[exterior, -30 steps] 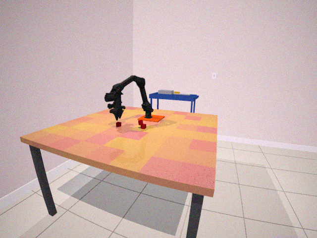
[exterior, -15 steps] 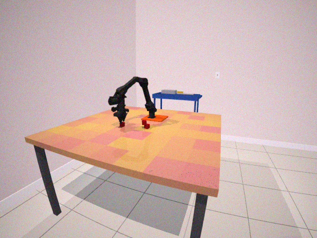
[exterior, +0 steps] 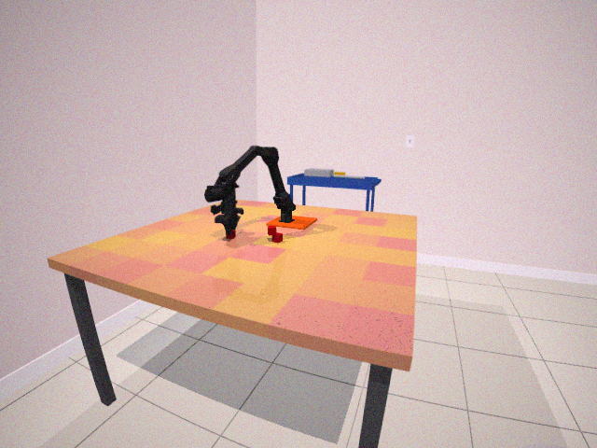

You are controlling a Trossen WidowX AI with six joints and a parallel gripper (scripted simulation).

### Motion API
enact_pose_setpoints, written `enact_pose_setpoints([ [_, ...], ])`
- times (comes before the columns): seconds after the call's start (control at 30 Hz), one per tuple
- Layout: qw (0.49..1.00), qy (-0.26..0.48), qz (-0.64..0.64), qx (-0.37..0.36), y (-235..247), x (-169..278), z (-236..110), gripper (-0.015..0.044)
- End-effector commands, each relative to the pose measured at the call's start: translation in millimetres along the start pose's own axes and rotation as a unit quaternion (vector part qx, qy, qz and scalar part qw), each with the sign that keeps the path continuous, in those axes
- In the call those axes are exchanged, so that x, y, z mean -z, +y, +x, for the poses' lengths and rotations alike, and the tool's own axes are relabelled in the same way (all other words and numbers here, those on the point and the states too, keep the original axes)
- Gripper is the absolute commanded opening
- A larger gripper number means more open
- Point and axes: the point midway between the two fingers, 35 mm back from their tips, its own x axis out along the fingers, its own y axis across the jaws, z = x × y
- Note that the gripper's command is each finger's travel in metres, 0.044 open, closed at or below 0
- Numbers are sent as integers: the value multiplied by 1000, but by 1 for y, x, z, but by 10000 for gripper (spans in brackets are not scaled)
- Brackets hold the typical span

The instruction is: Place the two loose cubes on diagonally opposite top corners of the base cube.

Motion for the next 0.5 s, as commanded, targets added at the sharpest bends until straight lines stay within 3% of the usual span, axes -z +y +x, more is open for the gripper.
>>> enact_pose_setpoints([
  [0.0,1000,-3,-3,0,0,-1,1,105],
  [0.47,1000,-3,-3,0,4,-3,-33,105],
])
